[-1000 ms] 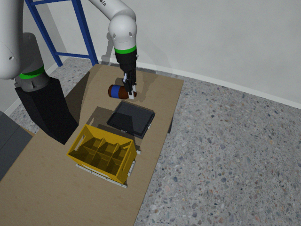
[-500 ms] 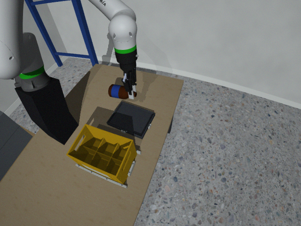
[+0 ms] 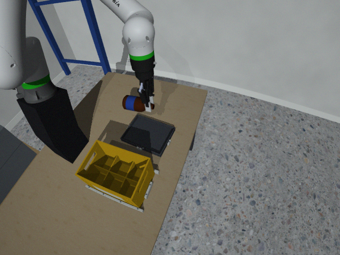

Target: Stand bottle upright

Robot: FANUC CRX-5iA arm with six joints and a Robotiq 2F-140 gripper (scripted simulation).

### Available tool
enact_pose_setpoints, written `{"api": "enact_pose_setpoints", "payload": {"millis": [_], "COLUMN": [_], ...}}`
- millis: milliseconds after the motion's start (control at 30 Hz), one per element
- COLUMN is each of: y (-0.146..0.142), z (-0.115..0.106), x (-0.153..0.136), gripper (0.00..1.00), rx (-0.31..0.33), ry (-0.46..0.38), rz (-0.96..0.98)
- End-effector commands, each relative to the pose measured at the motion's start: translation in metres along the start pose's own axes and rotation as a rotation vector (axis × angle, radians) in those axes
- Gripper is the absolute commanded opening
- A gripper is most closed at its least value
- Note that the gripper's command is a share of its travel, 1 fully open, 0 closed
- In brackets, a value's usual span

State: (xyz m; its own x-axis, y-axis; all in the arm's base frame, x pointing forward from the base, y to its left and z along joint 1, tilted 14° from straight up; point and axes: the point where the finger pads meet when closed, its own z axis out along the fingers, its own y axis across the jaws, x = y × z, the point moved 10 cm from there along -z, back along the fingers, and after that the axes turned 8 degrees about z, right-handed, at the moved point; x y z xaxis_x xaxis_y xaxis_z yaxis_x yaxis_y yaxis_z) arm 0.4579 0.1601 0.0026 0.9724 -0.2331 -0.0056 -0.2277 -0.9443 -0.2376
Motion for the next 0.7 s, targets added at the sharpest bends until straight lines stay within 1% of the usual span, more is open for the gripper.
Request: {"api": "enact_pose_setpoints", "payload": {"millis": [0, 433, 667], "y": [0.0000, 0.0000, 0.0000], "z": [-0.0001, -0.0001, -0.0001], "x": [0.0002, 0.0002, 0.0002], "gripper": [0.00, 0.00, 0.00], "rx": [0.000, 0.000, 0.000], "ry": [0.000, 0.000, 0.000], "rz": [0.000, 0.002, 0.055]}}
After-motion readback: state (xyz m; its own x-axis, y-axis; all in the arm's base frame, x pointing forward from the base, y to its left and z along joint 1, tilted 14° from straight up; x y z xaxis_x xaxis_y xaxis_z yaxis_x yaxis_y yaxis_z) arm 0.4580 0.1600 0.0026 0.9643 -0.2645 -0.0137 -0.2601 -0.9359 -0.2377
